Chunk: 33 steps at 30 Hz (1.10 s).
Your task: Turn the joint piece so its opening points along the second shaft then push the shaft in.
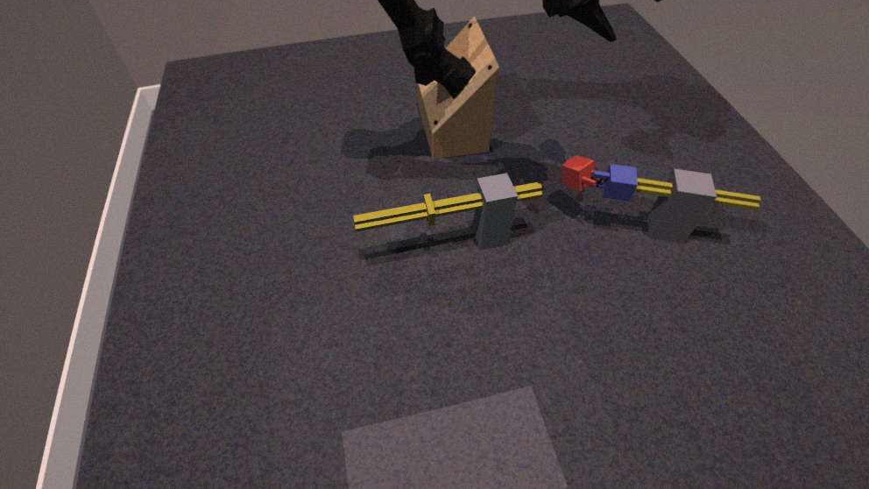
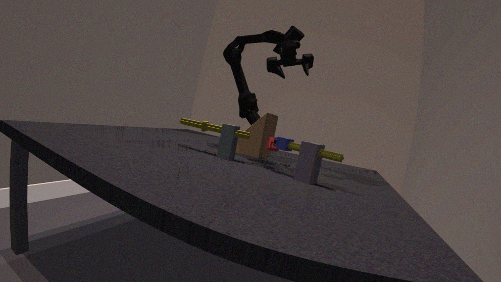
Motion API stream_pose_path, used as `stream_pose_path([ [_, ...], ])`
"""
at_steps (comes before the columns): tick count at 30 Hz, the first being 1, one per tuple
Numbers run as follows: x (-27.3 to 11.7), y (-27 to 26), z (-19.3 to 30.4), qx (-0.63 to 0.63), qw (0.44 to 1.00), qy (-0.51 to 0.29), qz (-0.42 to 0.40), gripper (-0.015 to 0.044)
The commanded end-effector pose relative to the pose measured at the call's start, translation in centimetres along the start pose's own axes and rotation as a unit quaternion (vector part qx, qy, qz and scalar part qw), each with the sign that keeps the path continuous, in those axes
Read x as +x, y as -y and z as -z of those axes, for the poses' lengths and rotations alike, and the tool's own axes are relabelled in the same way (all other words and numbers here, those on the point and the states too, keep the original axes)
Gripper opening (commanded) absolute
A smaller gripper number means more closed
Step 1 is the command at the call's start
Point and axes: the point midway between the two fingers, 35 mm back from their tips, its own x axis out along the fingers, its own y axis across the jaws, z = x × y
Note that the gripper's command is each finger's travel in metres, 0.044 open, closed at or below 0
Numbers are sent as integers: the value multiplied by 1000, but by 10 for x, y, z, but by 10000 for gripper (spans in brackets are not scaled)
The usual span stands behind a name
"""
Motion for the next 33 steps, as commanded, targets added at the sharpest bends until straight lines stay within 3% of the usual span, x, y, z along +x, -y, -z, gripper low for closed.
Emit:
stream_pose_path([
  [1,19,11,18,18,998,-47,26,440],
  [12,63,52,78,84,970,-189,128,440],
  [22,79,87,129,135,918,-297,225,440],
  [33,85,90,135,53,926,-318,199,440],
])
